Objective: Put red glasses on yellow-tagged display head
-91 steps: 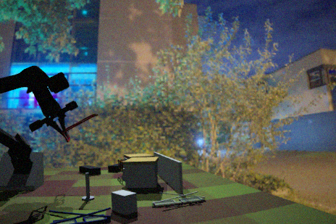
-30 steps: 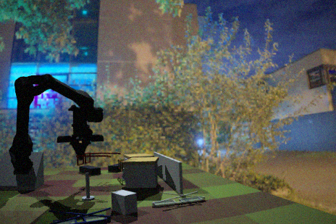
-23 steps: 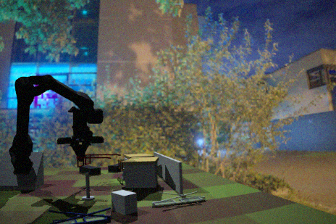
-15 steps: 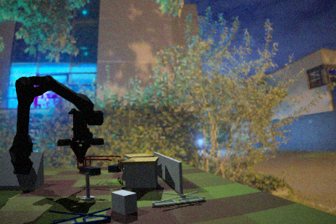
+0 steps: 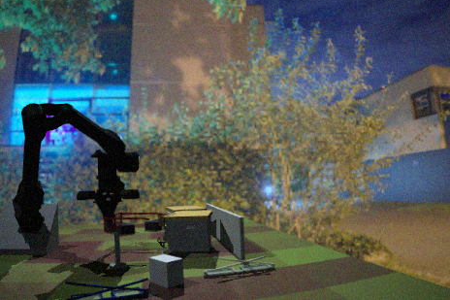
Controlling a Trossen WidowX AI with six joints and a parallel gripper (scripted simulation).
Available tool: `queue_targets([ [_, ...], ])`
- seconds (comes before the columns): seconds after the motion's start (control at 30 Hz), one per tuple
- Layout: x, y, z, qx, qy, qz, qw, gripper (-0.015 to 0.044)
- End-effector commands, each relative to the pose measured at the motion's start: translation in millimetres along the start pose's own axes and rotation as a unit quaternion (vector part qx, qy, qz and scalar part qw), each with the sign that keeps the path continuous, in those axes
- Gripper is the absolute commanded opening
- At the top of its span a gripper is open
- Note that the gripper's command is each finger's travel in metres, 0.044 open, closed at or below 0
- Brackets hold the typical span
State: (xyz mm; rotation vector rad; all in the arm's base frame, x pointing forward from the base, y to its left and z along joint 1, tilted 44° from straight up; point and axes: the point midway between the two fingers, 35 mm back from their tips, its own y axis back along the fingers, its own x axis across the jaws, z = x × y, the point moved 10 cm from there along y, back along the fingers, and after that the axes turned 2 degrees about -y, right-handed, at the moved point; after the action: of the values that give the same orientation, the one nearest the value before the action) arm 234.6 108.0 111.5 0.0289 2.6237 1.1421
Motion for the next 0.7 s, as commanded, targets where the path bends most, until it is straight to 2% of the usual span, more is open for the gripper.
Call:
queue_targets([
  [0.0,0.8,-5.5,-0.2,0.003,0.004,0.000,1.000,0.0000],
  [0.67,-6.4,-13.9,-1.0,0.003,0.004,-0.001,1.000,0.0000],
])
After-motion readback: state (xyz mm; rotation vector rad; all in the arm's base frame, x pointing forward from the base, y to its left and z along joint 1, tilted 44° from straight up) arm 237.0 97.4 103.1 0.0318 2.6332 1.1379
